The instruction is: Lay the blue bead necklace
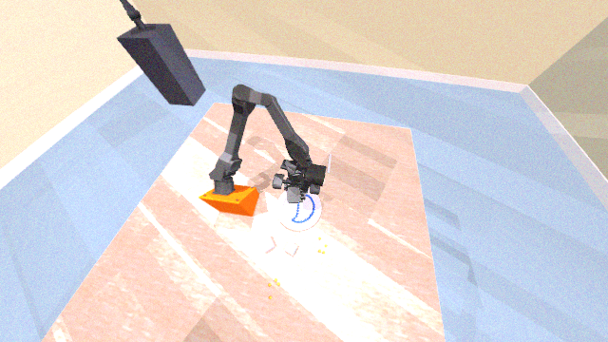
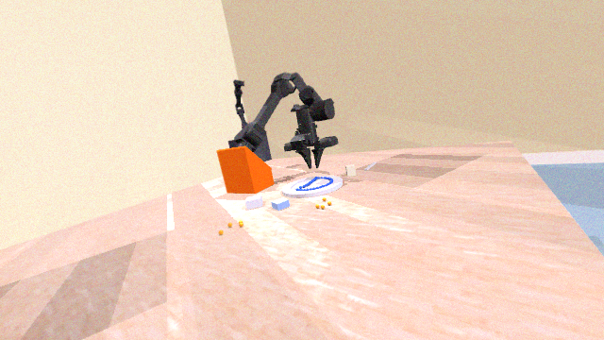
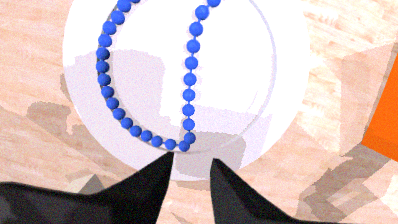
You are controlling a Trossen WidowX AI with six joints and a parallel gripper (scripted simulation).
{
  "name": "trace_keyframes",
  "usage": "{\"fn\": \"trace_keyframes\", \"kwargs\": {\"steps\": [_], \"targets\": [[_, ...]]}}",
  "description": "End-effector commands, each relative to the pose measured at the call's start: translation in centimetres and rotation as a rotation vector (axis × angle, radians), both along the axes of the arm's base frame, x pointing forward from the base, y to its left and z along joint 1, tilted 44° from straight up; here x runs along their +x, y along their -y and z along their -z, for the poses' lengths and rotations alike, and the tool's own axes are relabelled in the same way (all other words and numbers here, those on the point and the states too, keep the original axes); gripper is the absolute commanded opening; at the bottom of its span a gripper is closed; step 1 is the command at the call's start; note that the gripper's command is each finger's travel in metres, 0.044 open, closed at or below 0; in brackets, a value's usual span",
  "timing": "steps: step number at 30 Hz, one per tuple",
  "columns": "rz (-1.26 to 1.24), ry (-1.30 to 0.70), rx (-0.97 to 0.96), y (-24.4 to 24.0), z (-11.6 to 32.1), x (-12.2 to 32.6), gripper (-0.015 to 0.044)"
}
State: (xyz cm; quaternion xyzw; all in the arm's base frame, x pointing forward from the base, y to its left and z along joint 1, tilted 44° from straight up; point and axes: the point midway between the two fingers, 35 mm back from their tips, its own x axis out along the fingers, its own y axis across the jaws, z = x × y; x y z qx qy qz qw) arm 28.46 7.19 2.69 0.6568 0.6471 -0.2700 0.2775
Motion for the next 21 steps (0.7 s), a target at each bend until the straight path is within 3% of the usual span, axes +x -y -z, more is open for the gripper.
{"fn": "trace_keyframes", "kwargs": {"steps": [1,21], "targets": [[0.023,-0.015,-0.004,0.1,-0.2,0.2,0.0120],[0.020,-0.008,-0.003,-1.5,1.5,0.5,0.0120]]}}
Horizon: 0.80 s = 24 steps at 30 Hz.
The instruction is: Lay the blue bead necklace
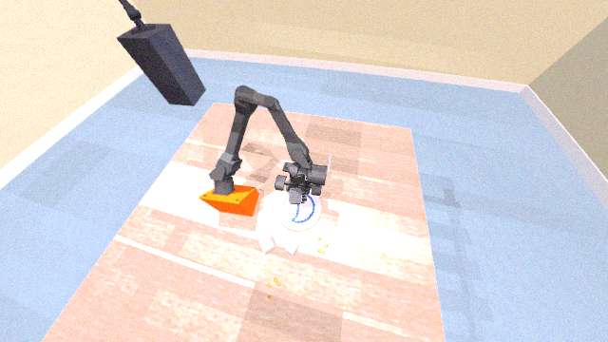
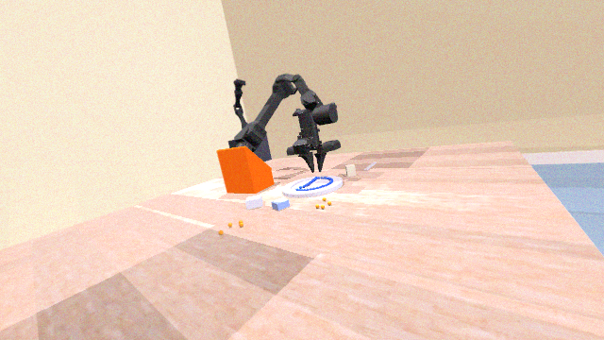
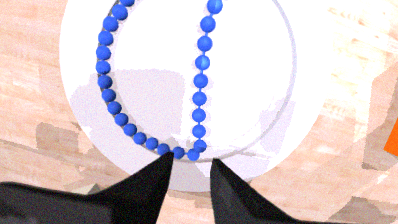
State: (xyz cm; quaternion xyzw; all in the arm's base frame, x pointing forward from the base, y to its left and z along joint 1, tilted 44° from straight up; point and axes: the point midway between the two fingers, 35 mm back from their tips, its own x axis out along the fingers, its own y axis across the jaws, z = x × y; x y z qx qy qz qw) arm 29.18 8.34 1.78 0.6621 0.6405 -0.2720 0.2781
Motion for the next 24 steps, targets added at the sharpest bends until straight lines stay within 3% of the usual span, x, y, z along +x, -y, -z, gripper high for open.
{"fn": "trace_keyframes", "kwargs": {"steps": [1,17,21,24], "targets": [[0.004,-0.014,0.001,-0.5,0.7,-0.3,0.0120],[0.007,-0.020,0.002,-1.6,1.8,-0.4,0.0120],[0.003,-0.012,0.000,-1.5,1.6,-0.2,0.0015],[0.003,-0.012,0.000,-1.5,1.6,-0.2,0.0000]]}}
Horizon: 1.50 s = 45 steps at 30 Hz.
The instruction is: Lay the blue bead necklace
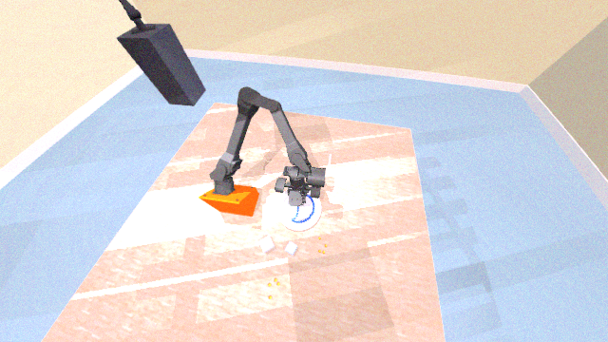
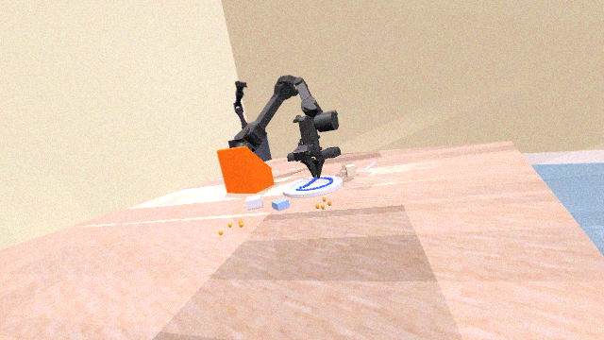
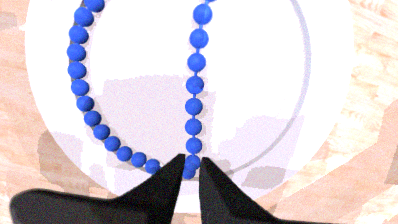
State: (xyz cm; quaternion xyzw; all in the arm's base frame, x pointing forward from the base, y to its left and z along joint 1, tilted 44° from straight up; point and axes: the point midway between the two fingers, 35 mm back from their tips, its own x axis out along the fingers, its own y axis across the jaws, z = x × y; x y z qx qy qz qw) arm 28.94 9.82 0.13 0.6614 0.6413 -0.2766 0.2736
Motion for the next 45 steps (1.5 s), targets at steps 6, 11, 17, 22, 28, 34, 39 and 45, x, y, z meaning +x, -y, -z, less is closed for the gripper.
{"fn": "trace_keyframes", "kwargs": {"steps": [6,11,17,22,28,34,39,45], "targets": [[0.000,0.001,0.000,0.0,0.0,0.0,0.0000],[0.000,0.001,0.000,0.0,0.0,0.0,0.0000],[0.000,0.001,0.000,0.0,0.0,0.0,0.0000],[0.000,0.001,0.000,0.0,0.0,0.0,0.0000],[0.003,-0.008,0.002,0.4,-0.4,-0.2,0.0000],[0.003,-0.008,0.002,0.0,-0.8,-0.7,0.0000],[0.003,-0.008,0.002,-0.2,-1.0,-1.0,0.0000],[0.003,-0.008,0.002,-0.3,-1.0,-1.0,0.0000]]}}
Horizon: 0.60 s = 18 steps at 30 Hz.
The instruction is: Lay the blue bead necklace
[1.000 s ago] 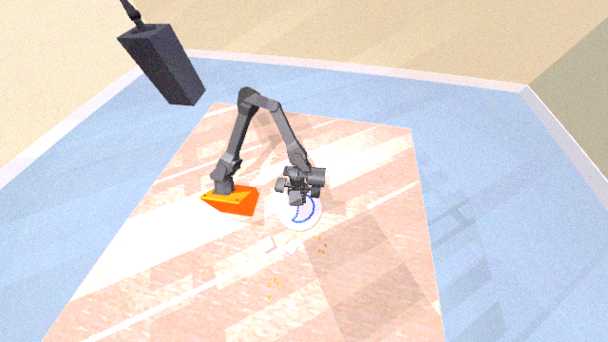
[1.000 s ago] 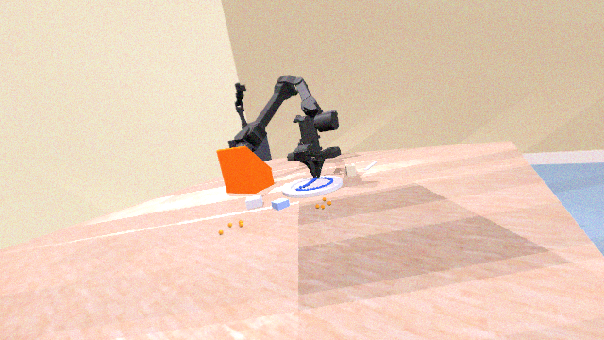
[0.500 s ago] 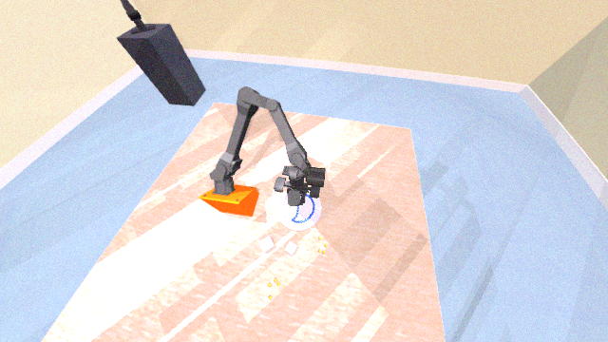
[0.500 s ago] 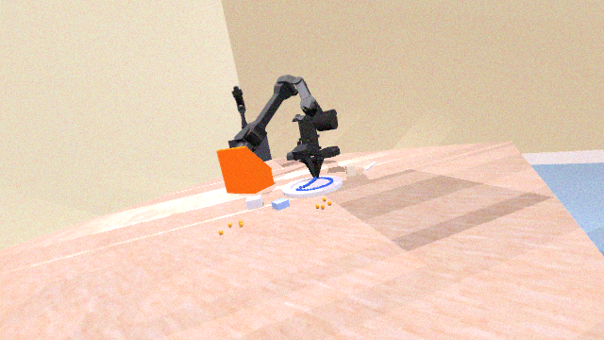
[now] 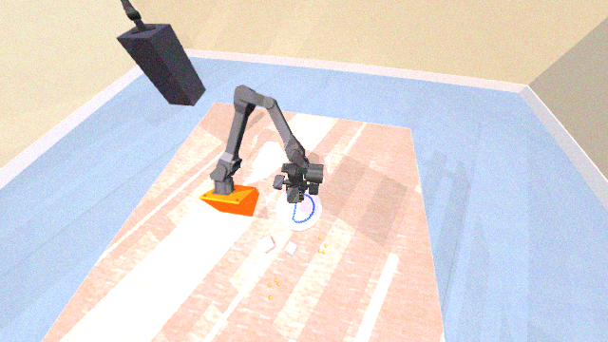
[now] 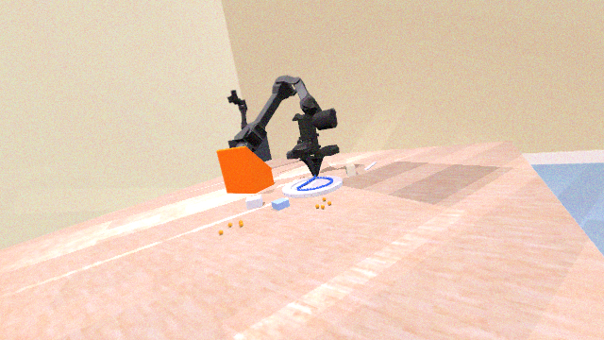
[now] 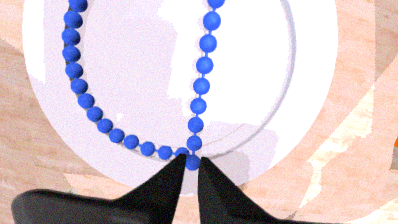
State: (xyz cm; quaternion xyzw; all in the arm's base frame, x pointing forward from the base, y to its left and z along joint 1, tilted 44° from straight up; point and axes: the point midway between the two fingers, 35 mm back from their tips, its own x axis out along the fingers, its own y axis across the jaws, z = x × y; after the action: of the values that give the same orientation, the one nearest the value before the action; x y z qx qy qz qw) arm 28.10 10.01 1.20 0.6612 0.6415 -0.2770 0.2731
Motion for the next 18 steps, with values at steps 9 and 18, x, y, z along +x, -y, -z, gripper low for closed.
{"fn": "trace_keyframes", "kwargs": {"steps": [9,18], "targets": [[-0.001,0.002,0.000,-0.42,0.30,0.00,0.0053],[-0.001,0.002,0.000,-0.42,0.30,0.00,0.0289]]}}
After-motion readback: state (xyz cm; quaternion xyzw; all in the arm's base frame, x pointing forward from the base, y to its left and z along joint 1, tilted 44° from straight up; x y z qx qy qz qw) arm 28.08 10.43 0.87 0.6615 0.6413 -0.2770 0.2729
